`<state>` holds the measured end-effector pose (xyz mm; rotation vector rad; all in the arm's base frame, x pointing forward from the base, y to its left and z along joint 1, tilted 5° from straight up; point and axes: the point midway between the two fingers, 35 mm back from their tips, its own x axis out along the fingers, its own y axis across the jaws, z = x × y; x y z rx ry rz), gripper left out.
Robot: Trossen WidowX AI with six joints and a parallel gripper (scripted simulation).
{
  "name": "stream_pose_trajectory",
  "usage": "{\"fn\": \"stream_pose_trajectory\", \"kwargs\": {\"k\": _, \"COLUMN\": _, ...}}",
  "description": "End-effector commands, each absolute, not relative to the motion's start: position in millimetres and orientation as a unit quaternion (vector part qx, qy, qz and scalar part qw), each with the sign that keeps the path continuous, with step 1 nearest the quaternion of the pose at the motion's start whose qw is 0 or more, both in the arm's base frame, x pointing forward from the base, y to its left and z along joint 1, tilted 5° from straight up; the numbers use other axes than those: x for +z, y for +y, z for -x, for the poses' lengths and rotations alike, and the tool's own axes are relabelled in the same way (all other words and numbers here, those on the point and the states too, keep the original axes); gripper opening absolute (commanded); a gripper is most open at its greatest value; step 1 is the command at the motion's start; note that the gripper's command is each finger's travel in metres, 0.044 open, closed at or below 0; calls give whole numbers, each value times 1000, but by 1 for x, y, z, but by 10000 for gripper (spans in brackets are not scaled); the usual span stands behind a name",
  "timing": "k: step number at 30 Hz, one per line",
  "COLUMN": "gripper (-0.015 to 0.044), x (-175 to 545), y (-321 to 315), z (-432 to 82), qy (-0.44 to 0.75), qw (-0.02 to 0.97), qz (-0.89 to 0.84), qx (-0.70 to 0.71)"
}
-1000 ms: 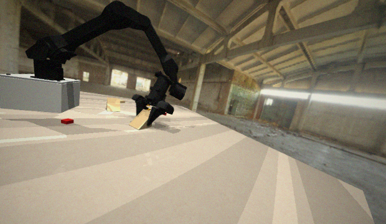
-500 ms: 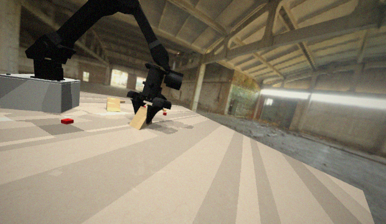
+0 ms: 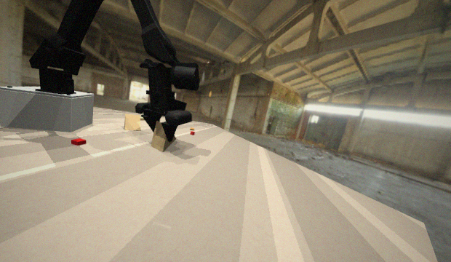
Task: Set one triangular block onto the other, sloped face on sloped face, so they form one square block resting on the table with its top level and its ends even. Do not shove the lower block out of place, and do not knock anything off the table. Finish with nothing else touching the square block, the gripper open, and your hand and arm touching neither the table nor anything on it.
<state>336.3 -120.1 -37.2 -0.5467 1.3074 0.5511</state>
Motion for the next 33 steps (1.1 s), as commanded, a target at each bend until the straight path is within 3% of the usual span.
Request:
{"fn": "stream_pose_trajectory", "kwargs": {"k": 1, "gripper": 0, "x": -35, "y": -124, "z": -329, "qy": 551, "qw": 756, "qz": 236, "qx": 264}}
{"fn": "stream_pose_trajectory", "kwargs": {"k": 22, "gripper": 0, "x": -40, "y": -149, "z": -300, "qy": 331, "qw": 874, "qz": 156, "qx": 319}}
{"fn": "stream_pose_trajectory", "kwargs": {"k": 33, "gripper": 289, "x": -37, "y": -148, "z": -306, "qy": 368, "qw": 860, "qz": 170, "qx": 310}}
